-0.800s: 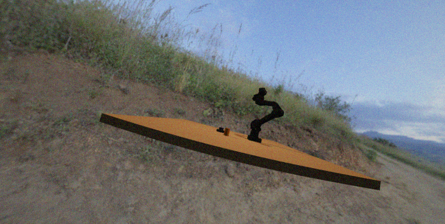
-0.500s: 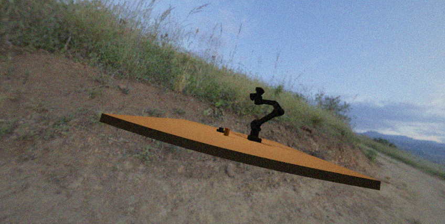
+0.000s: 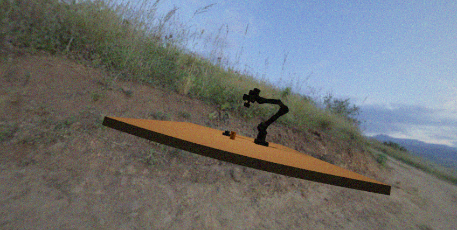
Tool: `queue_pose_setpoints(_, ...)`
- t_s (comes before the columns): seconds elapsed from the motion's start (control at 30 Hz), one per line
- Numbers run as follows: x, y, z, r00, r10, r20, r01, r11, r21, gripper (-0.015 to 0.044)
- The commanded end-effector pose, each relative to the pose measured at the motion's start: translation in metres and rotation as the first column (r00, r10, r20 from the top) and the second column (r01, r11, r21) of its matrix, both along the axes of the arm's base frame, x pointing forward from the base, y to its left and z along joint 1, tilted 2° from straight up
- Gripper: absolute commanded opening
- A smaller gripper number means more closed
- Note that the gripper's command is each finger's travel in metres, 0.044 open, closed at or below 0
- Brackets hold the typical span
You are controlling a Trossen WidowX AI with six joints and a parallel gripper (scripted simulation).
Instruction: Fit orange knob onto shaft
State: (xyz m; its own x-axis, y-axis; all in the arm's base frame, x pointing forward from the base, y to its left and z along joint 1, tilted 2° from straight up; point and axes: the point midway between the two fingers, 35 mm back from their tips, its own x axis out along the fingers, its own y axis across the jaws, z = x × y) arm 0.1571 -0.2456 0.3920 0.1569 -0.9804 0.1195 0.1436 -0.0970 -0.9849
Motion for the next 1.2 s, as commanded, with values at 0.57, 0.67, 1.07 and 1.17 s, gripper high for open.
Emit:
queue_pose_setpoints(0.57,0.188,0.184,-0.189,0.883,0.290,0.369,-0.446,0.274,0.852,0.0440)
queue_pose_setpoints(0.67,0.184,0.223,-0.213,0.922,0.215,0.322,-0.356,0.145,0.923,0.0440)
queue_pose_setpoints(1.07,0.114,0.346,-0.271,0.981,-0.107,-0.161,0.147,-0.130,0.981,0.0440)
queue_pose_setpoints(1.17,0.113,0.347,-0.272,0.980,-0.111,-0.166,0.151,-0.131,0.980,0.0440)
